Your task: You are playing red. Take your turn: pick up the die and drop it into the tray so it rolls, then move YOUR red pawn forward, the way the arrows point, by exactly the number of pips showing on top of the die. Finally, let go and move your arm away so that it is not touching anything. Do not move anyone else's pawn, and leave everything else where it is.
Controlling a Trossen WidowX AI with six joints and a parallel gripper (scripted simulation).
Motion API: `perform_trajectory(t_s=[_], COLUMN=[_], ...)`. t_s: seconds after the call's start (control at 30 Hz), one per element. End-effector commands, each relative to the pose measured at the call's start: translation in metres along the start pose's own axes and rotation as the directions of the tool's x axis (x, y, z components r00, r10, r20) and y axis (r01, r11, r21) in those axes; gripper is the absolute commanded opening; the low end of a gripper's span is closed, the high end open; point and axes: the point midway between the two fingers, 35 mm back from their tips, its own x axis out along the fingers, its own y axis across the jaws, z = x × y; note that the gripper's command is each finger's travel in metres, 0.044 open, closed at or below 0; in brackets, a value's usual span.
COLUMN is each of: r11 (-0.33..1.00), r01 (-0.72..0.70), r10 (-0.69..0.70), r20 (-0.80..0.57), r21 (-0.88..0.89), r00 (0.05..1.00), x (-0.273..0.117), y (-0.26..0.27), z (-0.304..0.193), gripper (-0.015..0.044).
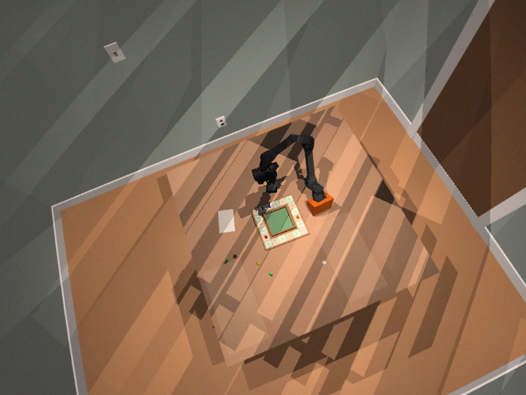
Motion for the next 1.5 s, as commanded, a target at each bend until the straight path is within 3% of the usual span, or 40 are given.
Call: perform_trajectory(t_s=[0.0,0.33,0.7,1.1,1.47], r11=[0.992,0.891,0.673,0.328,-0.041], r01=[0.002,-0.008,-0.029,-0.025,-0.011], r10=[-0.003,0.006,0.024,0.022,0.012], r20=[-0.002,-0.005,-0.017,-0.019,-0.012], r21=[-0.125,-0.453,-0.739,-0.944,-0.999], r00=[1.0,1.0,1.0,1.0,1.0], x=[0.001,0.008,0.016,0.024,0.032], y=[0.012,0.05,0.095,0.137,0.171], z=[0.002,0.006,0.001,-0.007,-0.019], gripper=[0.0,0.0,0.0,0.0,0.0])
